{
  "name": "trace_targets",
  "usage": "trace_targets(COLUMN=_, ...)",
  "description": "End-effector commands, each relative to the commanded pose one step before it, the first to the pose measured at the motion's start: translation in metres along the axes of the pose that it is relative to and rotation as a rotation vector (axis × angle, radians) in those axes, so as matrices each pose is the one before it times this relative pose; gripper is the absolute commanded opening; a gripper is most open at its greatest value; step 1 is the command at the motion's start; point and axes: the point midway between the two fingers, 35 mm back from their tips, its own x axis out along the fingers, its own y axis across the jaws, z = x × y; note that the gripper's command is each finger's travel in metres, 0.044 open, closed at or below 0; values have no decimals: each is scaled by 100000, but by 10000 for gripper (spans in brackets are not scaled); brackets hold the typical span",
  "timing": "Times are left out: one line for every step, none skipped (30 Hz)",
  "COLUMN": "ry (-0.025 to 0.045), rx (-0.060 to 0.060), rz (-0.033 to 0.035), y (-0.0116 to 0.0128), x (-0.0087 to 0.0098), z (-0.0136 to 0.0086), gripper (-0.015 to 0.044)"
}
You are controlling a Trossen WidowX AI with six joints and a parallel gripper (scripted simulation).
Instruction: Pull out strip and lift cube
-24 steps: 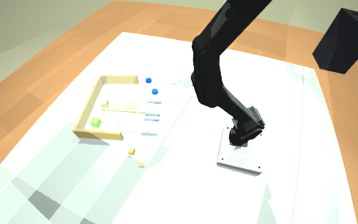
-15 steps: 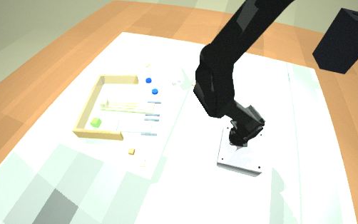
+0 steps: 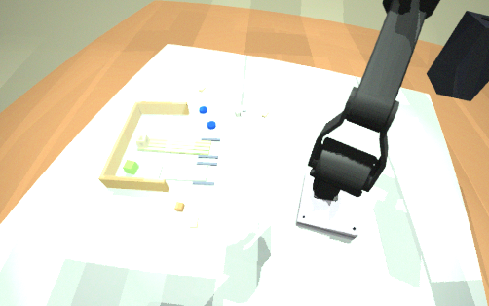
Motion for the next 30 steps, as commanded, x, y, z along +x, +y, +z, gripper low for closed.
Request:
trace_targets(ry=-1403, rx=9394, rz=-883, y=-2192, x=306, z=-1921, gripper=400)
trace_targets(ry=142, rx=2443, rz=-354, y=-571, x=127, z=-635, gripper=400)
trace_targets(ry=361, rx=2375, rz=-441, y=-565, x=143, z=-695, gripper=400)
trace_targets(ry=584, rx=2299, rz=-518, y=-555, x=157, z=-756, gripper=400)
trace_targets(ry=809, rx=2213, rz=-585, y=-542, x=171, z=-816, gripper=400)
trace_targets(ry=1036, rx=2119, rz=-641, y=-527, x=184, z=-876, gripper=400)
trace_targets(ry=1660, rx=2726, rz=-452, y=-433, x=165, z=-1025, gripper=400)
trace_targets(ry=1874, rx=2610, rz=-470, y=-415, x=176, z=-1077, gripper=400)
trace_targets(ry=2088, rx=2489, rz=-481, y=-396, x=187, z=-1128, gripper=400)
trace_targets(ry=2299, rx=2360, rz=-485, y=-375, x=198, z=-1179, gripper=400)
trace_targets(ry=2506, rx=2223, rz=-482, y=-352, x=207, z=-1228, gripper=400)
trace_targets(ry=2708, rx=2077, rz=-471, y=-328, x=216, z=-1274, gripper=400)
trace_targets(ry=2663, rx=1774, rz=-418, y=-279, x=208, z=-1211, gripper=400)
trace_targets(ry=2262, rx=1277, rz=-367, y=-222, x=182, z=-1009, gripper=400)
trace_targets(ry=2029, rx=553, rz=-688, y=-290, x=218, z=-957, gripper=400)
trace_targets(ry=2597, rx=529, rz=-804, y=-317, x=265, z=-1186, gripper=400)
trace_targets(ry=3150, rx=415, rz=-872, y=-316, x=304, z=-1391, gripper=400)
trace_targets(ry=3476, rx=213, rz=-844, y=-275, x=319, z=-1486, gripper=400)
trace_targets(ry=3690, rx=-15, rz=-774, y=-221, x=323, z=-1531, gripper=400)
trace_targets(ry=3893, rx=-253, rz=-692, y=-165, x=328, z=-1572, gripper=400)
trace_targets(ry=4083, rx=-498, rz=-598, y=-106, x=331, z=-1608, gripper=400)
trace_targets(ry=4260, rx=-752, rz=-495, y=-46, x=334, z=-1640, gripper=400)
trace_targets(ry=4423, rx=-1013, rz=-383, y=16, x=335, z=-1668, gripper=400)
trace_targets(ry=4571, rx=-1280, rz=-263, y=79, x=337, z=-1690, gripper=400)
trace_targets(ry=4703, rx=-1553, rz=-136, y=143, x=337, z=-1708, gripper=400)
trace_targets(ry=4819, rx=-1832, rz=-5, y=206, x=337, z=-1721, gripper=400)
trace_targets(ry=4564, rx=-1954, rz=116, y=250, x=316, z=-1604, gripper=400)
trace_targets(ry=4637, rx=-2201, rz=234, y=305, x=315, z=-1607, gripper=400)
trace_targets(ry=4696, rx=-2451, rz=353, y=359, x=314, z=-1606, gripper=400)
trace_targets(ry=4742, rx=-2703, rz=472, y=413, x=312, z=-1600, gripper=400)
